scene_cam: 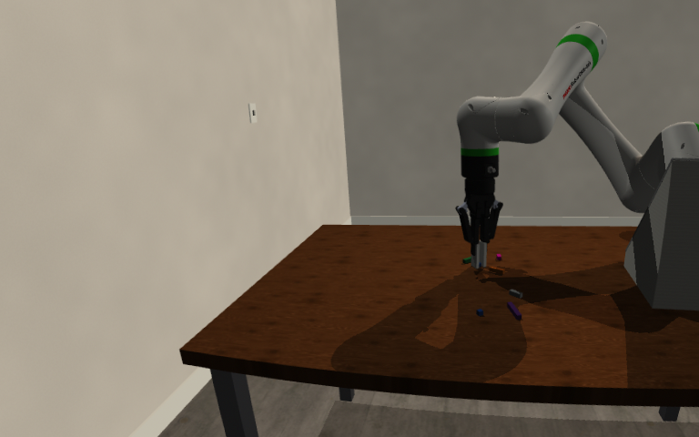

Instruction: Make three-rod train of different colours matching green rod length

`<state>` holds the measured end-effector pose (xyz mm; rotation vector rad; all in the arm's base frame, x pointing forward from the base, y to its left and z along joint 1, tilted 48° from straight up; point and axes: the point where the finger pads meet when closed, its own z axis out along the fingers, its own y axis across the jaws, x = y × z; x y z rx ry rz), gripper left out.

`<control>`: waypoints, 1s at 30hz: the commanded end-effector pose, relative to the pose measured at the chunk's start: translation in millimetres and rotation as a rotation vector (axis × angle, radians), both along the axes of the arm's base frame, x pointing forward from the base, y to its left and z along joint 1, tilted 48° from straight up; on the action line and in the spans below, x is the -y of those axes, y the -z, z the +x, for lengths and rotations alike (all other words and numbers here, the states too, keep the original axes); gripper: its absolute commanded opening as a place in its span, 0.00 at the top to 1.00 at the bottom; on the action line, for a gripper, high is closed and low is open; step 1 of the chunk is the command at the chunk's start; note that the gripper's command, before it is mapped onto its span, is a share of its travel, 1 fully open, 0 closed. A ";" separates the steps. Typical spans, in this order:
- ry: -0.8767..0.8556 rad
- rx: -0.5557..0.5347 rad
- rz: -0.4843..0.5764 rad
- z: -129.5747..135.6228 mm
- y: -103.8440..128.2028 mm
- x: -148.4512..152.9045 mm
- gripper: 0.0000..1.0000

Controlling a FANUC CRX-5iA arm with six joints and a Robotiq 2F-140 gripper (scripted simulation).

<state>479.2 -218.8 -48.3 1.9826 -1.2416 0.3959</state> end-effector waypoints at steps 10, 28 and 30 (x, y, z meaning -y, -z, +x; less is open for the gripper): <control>0.000 0.000 0.000 0.2 0.0 -0.2 0.85; 0.000 0.000 0.000 3.5 -18.0 -19.7 0.85; 0.000 0.000 0.000 4.1 -21.4 -23.5 0.85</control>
